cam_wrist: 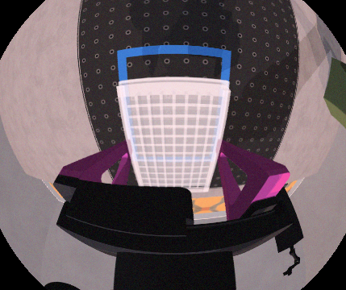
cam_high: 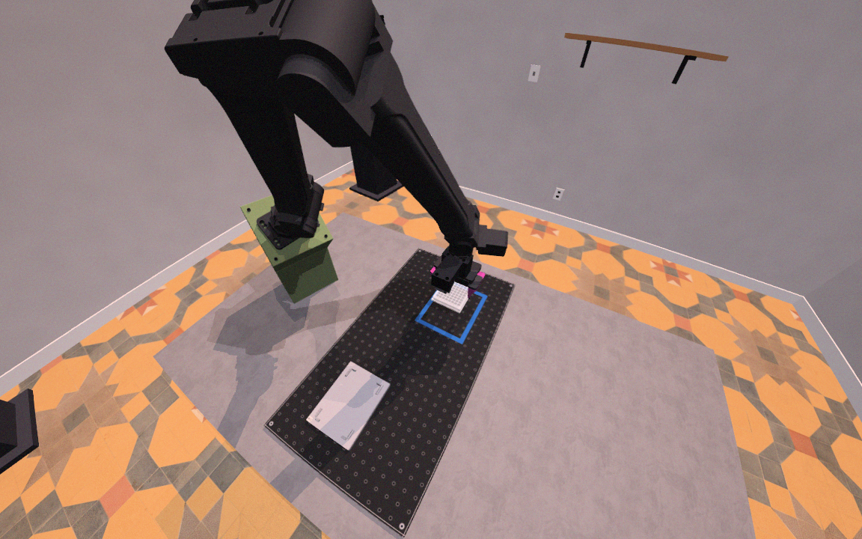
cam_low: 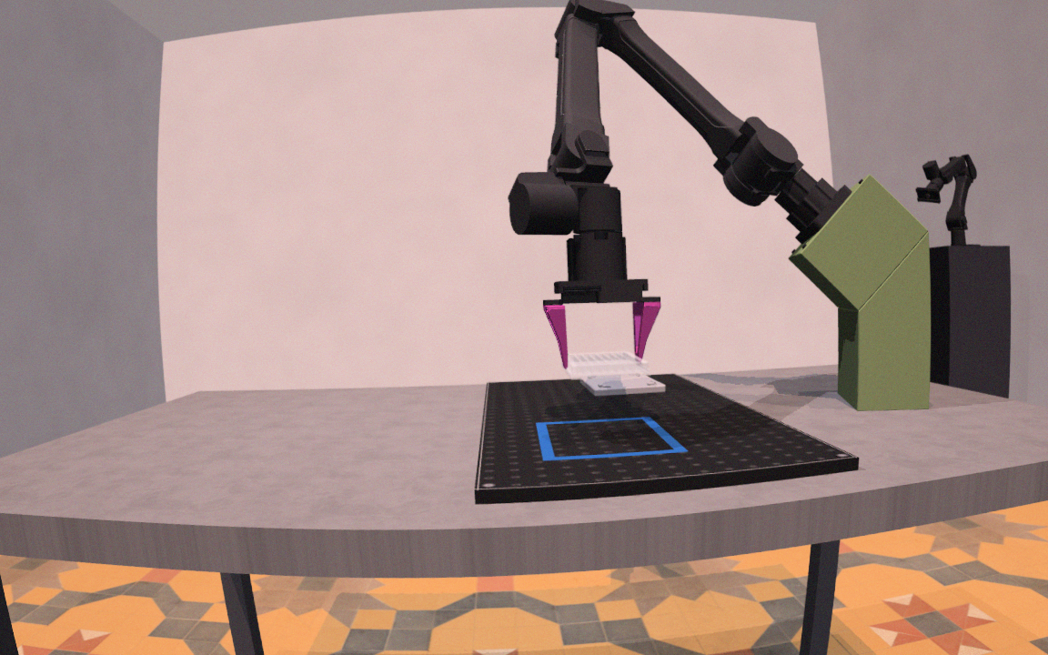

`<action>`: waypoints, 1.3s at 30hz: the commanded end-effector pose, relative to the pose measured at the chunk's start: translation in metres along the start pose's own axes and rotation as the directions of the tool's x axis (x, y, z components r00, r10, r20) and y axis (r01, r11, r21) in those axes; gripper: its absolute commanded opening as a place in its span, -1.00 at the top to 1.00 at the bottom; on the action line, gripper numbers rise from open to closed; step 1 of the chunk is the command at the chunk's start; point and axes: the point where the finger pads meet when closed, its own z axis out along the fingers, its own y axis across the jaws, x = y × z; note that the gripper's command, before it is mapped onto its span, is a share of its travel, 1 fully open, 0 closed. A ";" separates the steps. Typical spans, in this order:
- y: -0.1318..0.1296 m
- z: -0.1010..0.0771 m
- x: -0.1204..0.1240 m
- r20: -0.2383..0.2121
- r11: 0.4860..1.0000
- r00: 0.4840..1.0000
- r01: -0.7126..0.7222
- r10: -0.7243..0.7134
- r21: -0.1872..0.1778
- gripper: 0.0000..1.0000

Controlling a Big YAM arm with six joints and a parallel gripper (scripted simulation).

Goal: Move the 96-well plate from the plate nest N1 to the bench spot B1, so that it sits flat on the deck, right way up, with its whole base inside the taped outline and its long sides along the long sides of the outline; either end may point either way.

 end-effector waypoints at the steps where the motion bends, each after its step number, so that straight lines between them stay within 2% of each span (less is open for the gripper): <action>1: 0.004 0.008 -0.005 0.007 1.000 1.000 -0.005 0.005 -0.002 1.00; 9: -0.003 0.022 -0.007 0.010 1.000 1.000 0.000 0.000 0.004 1.00; 23: 0.007 0.041 -0.004 0.005 1.000 1.000 -0.011 0.011 -0.012 1.00; 39: 0.002 0.065 -0.005 0.007 1.000 1.000 -0.007 0.007 -0.006 1.00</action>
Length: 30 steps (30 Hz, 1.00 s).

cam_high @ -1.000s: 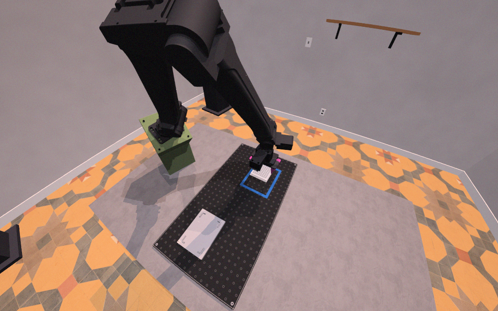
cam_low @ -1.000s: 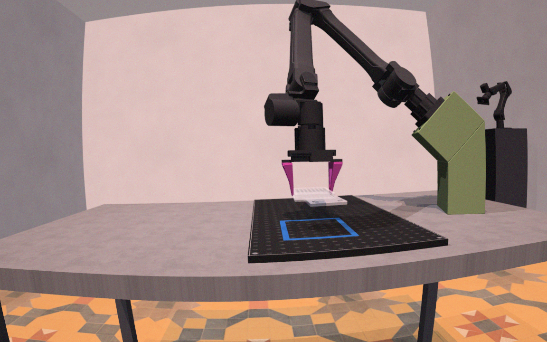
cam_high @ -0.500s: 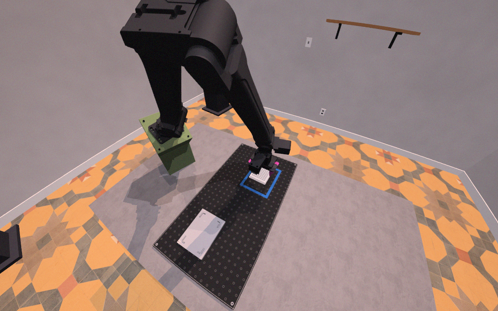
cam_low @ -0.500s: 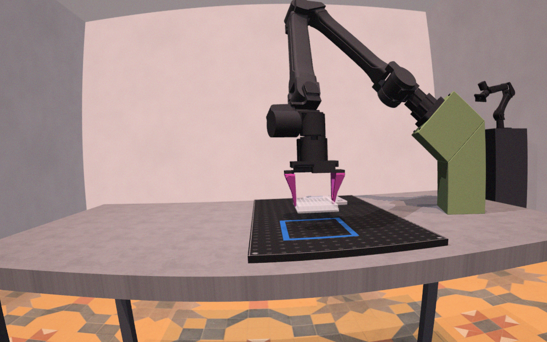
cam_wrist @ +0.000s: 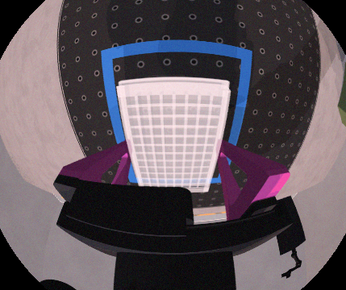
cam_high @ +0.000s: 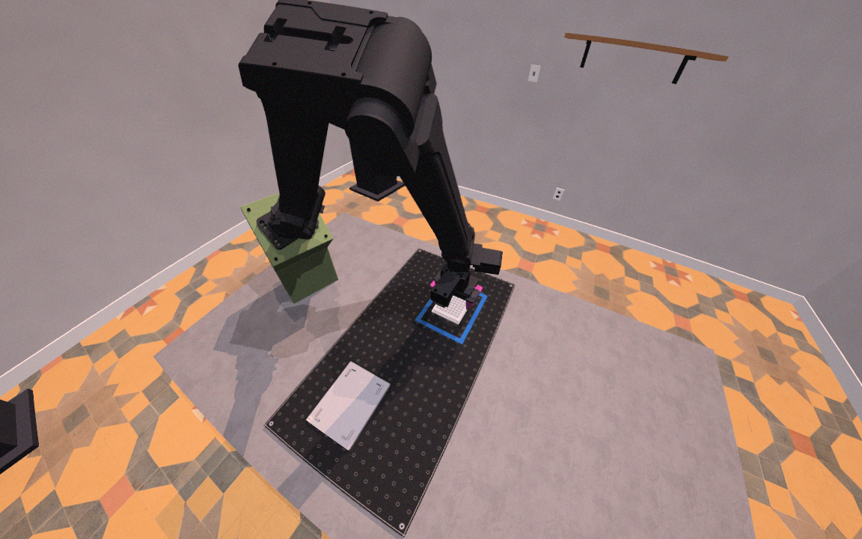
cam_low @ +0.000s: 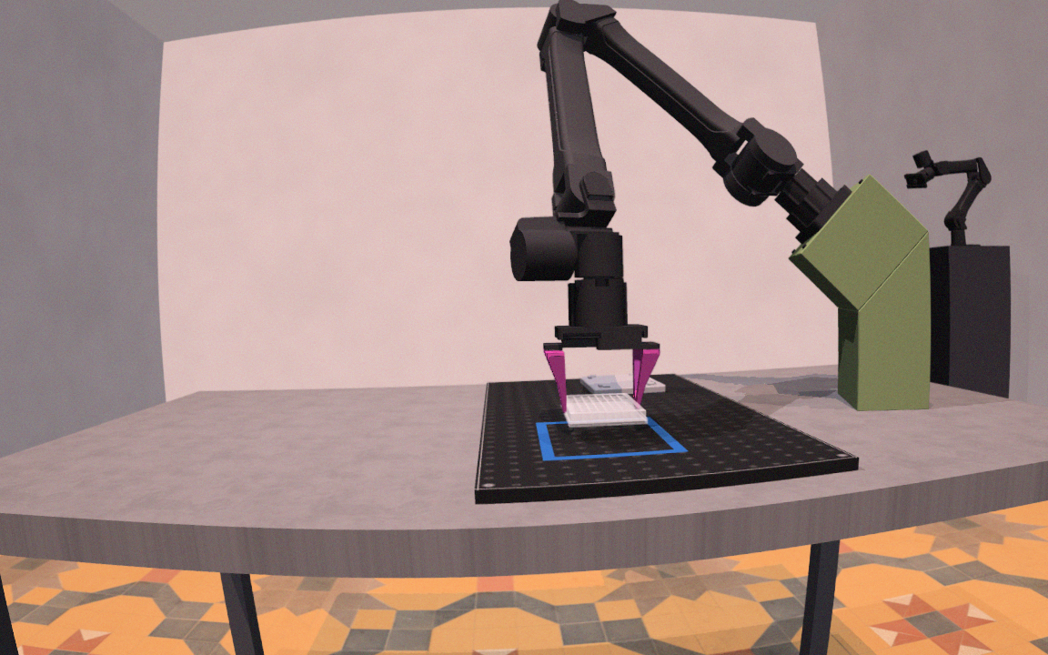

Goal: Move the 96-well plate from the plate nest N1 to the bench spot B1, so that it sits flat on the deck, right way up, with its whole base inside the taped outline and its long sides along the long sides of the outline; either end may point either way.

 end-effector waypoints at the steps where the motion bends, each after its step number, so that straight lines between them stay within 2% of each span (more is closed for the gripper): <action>1: -0.001 0.015 -0.005 0.014 1.000 1.000 0.004 -0.004 0.009 1.00; 5: 0.001 0.021 -0.004 0.013 1.000 1.000 0.002 -0.002 0.005 1.00; 8: 0.001 0.021 -0.005 0.014 1.000 1.000 0.002 -0.002 0.005 1.00; 9: -0.006 0.021 -0.007 0.019 1.000 1.000 0.012 -0.012 0.021 1.00; 10: -0.006 0.021 -0.007 0.020 1.000 1.000 0.009 -0.009 0.024 1.00; 30: -0.006 0.021 -0.006 0.021 1.000 1.000 0.005 -0.006 0.025 1.00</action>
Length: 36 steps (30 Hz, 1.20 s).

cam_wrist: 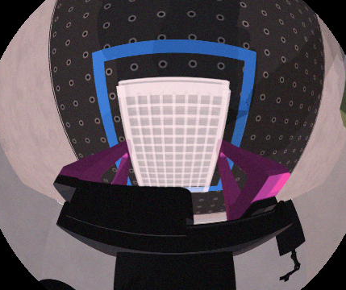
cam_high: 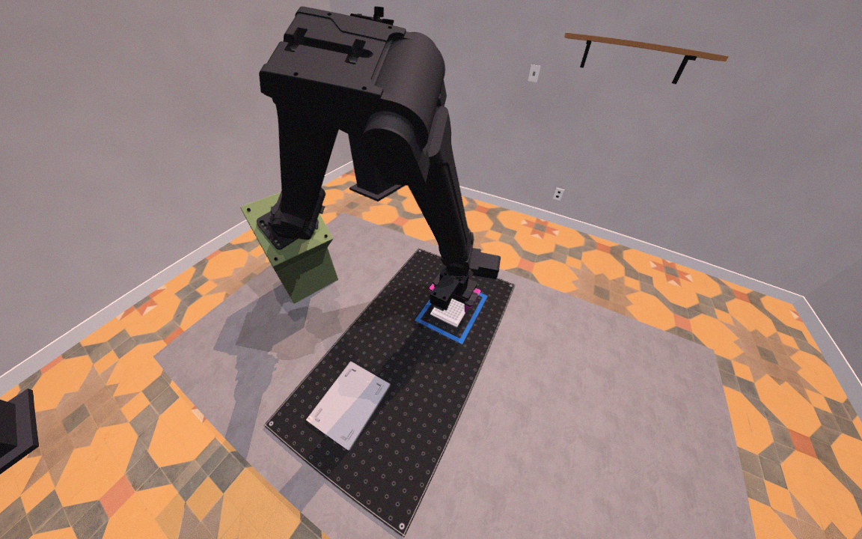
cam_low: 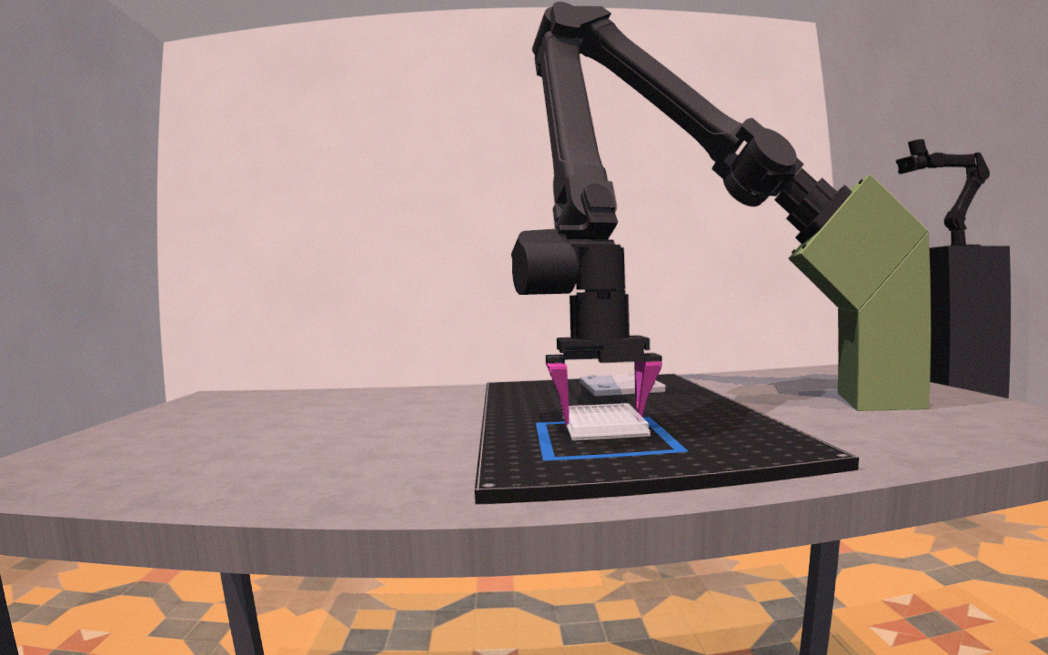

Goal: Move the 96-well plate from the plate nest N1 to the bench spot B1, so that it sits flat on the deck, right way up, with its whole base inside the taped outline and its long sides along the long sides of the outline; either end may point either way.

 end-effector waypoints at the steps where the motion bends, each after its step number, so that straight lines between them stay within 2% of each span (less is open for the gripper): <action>1: -0.003 0.007 -0.005 0.015 1.000 1.000 0.001 -0.001 0.017 1.00; 36: -0.002 0.006 0.000 0.011 1.000 1.000 -0.001 0.001 0.014 1.00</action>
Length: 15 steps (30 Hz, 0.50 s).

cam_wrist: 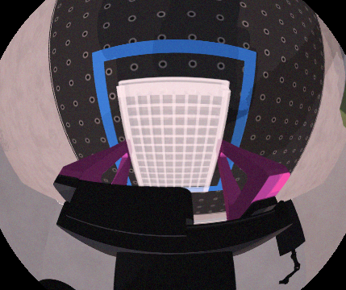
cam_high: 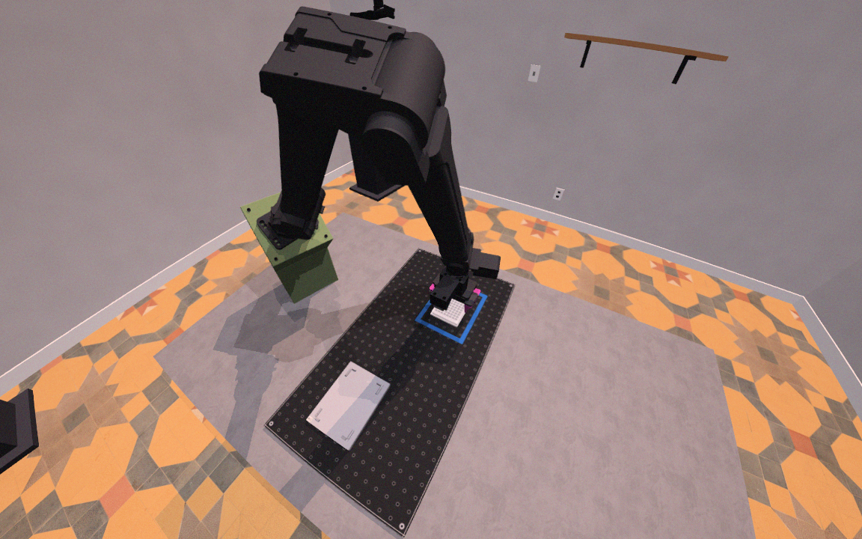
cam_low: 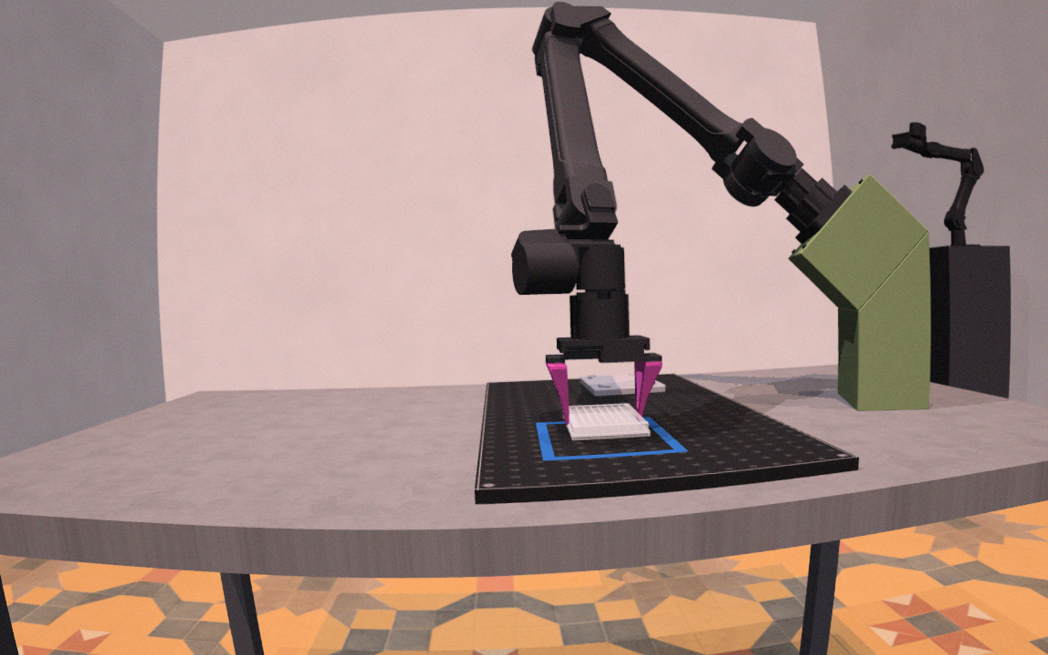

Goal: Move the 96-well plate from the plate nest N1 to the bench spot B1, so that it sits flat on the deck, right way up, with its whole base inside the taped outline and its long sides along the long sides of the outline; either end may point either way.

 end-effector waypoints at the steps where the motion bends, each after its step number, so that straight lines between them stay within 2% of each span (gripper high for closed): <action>1: -0.002 0.006 0.000 0.010 1.000 1.000 -0.002 0.001 0.013 1.00; 15: 0.002 0.007 0.001 0.008 1.000 1.000 -0.007 0.007 0.004 1.00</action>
